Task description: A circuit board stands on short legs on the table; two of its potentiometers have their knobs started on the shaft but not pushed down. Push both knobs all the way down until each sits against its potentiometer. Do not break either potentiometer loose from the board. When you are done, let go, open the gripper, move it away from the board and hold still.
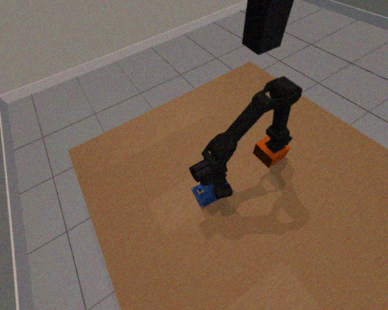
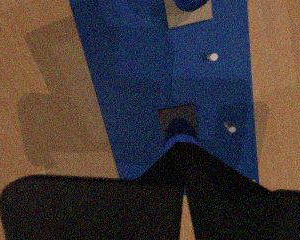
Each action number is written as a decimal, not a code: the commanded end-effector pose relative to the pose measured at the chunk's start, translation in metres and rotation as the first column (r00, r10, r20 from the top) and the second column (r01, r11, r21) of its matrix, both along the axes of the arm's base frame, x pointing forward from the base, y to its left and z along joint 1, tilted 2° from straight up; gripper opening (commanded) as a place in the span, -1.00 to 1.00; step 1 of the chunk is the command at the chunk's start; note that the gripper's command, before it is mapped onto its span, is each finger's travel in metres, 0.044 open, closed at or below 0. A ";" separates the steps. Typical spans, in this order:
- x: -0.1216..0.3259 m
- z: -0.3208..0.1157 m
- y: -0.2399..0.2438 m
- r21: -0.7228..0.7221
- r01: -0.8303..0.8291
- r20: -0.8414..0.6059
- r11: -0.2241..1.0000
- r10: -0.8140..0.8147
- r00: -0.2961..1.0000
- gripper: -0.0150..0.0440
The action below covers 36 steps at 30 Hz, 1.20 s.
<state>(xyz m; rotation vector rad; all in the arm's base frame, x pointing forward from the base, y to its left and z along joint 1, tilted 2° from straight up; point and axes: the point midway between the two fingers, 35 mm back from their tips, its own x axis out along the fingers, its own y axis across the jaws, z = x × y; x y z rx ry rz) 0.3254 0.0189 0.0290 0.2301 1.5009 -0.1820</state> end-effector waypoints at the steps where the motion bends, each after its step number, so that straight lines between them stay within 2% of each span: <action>1: 0.003 -0.012 0.001 0.003 -0.003 -0.010 1.000 0.003 1.000 -0.49; 24: 0.003 -0.013 0.001 0.003 -0.003 -0.010 1.000 0.003 1.000 -0.49; 36: 0.002 0.003 0.001 0.003 -0.003 -0.010 1.000 0.003 1.000 -0.49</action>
